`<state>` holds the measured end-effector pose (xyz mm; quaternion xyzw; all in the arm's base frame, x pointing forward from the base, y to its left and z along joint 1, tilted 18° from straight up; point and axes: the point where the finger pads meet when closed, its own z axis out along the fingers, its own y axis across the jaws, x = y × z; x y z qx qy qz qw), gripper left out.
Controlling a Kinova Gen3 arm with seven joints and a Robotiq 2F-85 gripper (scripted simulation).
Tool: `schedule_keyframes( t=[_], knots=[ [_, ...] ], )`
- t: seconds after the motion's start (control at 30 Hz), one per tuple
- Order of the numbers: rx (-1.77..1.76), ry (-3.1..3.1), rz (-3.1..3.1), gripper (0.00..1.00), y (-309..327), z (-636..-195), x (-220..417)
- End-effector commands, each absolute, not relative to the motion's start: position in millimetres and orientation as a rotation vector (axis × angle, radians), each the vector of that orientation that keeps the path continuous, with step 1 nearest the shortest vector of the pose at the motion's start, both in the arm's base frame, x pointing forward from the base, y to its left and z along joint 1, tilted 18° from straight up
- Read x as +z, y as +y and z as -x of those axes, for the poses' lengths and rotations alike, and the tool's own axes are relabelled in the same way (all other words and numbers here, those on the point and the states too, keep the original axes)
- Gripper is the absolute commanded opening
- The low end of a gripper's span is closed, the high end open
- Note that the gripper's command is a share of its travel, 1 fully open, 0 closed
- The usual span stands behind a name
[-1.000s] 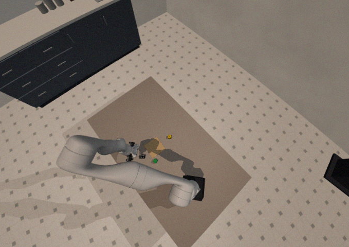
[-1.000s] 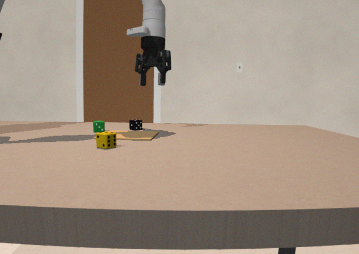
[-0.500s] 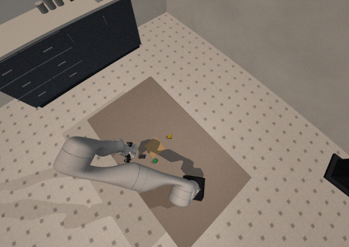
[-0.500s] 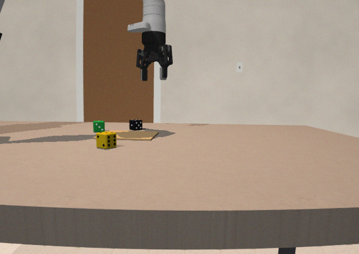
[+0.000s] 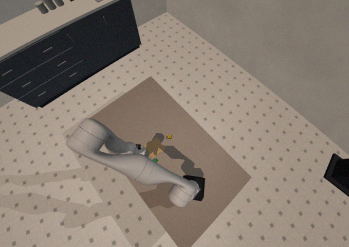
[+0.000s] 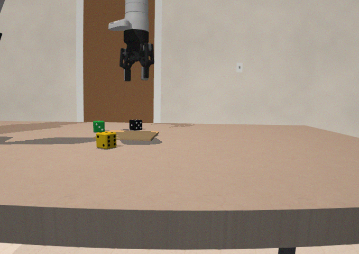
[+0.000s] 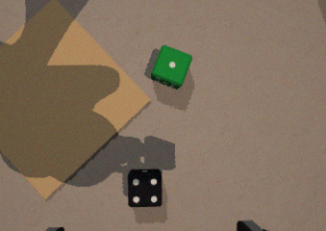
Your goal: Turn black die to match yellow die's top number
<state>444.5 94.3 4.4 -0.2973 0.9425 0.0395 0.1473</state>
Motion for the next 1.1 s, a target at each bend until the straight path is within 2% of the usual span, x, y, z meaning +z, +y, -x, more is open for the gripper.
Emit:
schedule_keyframes(
  t=[0.0,0.53,0.8,0.83,1.07],
  knots=[
    [0.112,2.714,0.844,1.00,91,-445,5],
    [0.112,2.714,0.844,1.00,91,-446,5],
    [0.112,2.714,0.844,1.00,98,-458,-40],
    [0.112,2.714,0.844,0.46,98,-458,-40],
    [0.112,2.714,0.844,0.46,98,-458,-40]
  ],
)
